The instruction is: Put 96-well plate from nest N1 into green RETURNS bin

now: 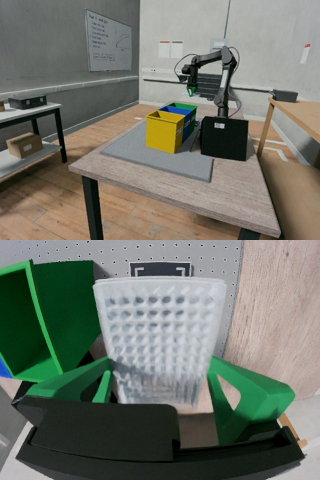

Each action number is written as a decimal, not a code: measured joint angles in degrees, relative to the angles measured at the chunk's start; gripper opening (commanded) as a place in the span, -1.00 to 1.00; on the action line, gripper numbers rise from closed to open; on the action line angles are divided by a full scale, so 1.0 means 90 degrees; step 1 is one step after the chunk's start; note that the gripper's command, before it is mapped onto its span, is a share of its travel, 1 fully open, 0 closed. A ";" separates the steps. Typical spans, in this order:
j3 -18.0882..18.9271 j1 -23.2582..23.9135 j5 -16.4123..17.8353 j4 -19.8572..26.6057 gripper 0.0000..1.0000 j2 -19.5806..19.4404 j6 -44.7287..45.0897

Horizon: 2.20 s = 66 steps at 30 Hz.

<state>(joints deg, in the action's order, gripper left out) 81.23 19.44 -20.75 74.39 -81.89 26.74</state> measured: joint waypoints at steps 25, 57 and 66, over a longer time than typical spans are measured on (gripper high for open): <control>0.0000 0.0000 0.0000 0.0000 -1.00 0.0000 0.0000; -0.0884 -0.1513 -0.0306 0.0039 -1.00 0.0236 -0.1778; -0.1018 -0.2093 -0.0418 0.0041 -1.00 0.0238 -0.2441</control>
<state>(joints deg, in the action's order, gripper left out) 72.07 0.60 -24.51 74.76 -79.75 4.78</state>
